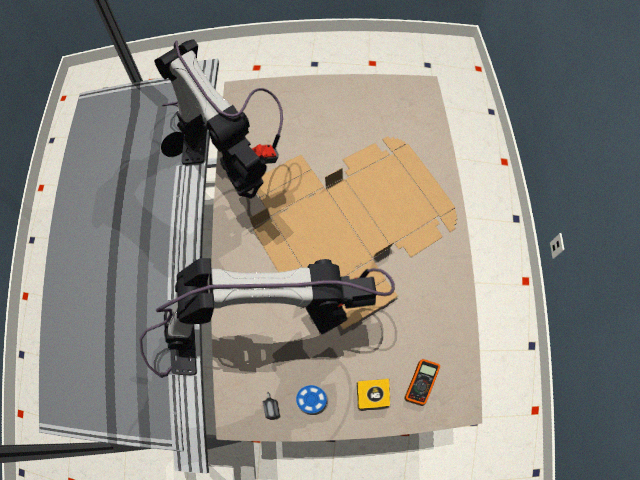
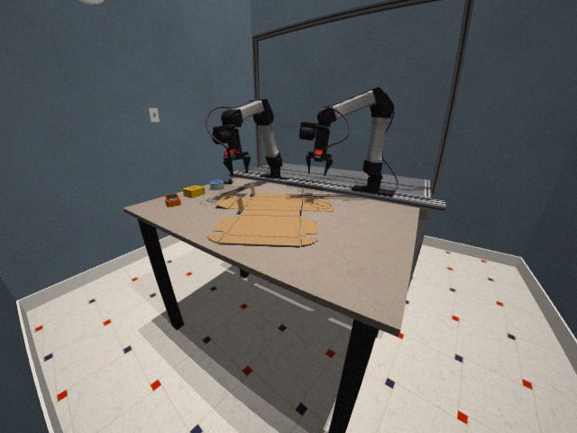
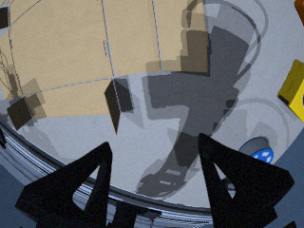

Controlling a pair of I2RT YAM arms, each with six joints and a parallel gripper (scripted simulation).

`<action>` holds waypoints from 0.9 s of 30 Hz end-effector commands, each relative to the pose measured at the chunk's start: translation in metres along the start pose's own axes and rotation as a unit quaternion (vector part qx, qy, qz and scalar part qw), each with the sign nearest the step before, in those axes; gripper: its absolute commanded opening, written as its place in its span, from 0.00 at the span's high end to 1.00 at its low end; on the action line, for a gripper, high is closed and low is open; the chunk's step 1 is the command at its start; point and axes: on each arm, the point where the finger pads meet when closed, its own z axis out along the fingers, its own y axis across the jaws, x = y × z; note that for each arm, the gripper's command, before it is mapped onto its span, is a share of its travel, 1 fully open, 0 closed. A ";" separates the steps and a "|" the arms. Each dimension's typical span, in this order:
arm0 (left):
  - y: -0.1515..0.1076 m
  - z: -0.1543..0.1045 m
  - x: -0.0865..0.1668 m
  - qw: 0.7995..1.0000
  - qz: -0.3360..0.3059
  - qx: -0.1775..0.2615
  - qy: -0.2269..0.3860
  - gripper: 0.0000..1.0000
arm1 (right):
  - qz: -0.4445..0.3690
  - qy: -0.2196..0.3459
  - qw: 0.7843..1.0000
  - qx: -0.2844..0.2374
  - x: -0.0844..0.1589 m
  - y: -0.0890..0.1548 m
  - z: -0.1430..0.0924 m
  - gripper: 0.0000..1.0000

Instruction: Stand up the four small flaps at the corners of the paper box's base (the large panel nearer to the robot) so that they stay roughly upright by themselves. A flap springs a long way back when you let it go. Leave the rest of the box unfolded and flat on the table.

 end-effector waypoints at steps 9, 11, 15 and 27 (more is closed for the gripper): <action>-0.011 -0.009 0.004 1.000 0.004 0.021 0.003 0.24 | -0.002 -0.028 1.000 0.011 -0.005 -0.005 -0.022 0.24; -0.012 -0.008 0.004 1.000 0.004 0.020 0.003 0.24 | -0.002 -0.027 1.000 0.011 -0.004 -0.005 -0.021 0.24; -0.012 -0.007 0.004 1.000 0.004 0.019 0.003 0.24 | -0.002 -0.028 1.000 0.011 -0.005 -0.005 -0.021 0.24; -0.012 -0.006 0.004 1.000 0.004 0.018 0.003 0.24 | -0.002 -0.028 1.000 0.011 -0.005 -0.006 -0.021 0.24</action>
